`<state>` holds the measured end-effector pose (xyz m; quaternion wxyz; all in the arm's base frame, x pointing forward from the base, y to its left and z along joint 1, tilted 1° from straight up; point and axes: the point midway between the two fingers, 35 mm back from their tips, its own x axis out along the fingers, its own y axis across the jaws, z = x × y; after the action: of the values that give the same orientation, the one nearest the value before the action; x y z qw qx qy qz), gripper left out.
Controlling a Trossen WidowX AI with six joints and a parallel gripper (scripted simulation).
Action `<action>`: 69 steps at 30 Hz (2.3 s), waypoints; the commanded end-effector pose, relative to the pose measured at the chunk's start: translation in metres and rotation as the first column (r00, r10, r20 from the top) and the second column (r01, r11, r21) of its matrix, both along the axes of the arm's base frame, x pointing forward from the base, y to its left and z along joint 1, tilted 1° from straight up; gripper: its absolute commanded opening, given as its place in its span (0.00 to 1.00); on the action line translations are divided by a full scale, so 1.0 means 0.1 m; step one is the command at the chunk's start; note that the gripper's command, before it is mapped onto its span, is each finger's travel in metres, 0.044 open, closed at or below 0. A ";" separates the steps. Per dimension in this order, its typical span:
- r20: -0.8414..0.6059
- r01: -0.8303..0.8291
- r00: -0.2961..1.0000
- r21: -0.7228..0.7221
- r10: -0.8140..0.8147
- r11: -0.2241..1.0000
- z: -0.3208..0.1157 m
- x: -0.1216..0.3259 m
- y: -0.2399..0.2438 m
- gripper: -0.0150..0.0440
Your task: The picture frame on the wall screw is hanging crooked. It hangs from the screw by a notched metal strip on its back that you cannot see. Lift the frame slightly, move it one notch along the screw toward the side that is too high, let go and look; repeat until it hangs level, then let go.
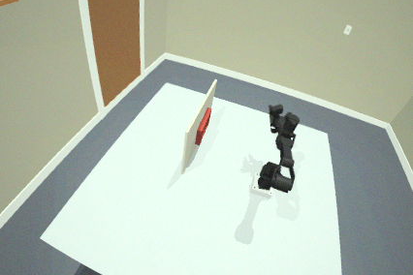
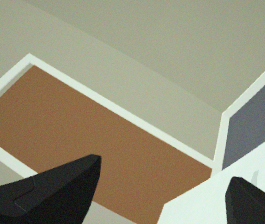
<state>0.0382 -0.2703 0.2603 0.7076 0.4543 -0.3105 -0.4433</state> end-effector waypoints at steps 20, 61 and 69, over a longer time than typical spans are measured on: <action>0.184 -0.850 0.527 0.129 0.830 0.511 -0.33 1.09 1.18 0.69; 0.184 -0.850 0.527 0.129 0.830 0.511 -0.33 1.09 1.18 0.69; 0.184 -0.850 0.527 0.129 0.830 0.511 -0.33 1.09 1.18 0.69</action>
<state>0.1470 -0.1530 0.2285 0.7700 0.6344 -0.0408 -0.0537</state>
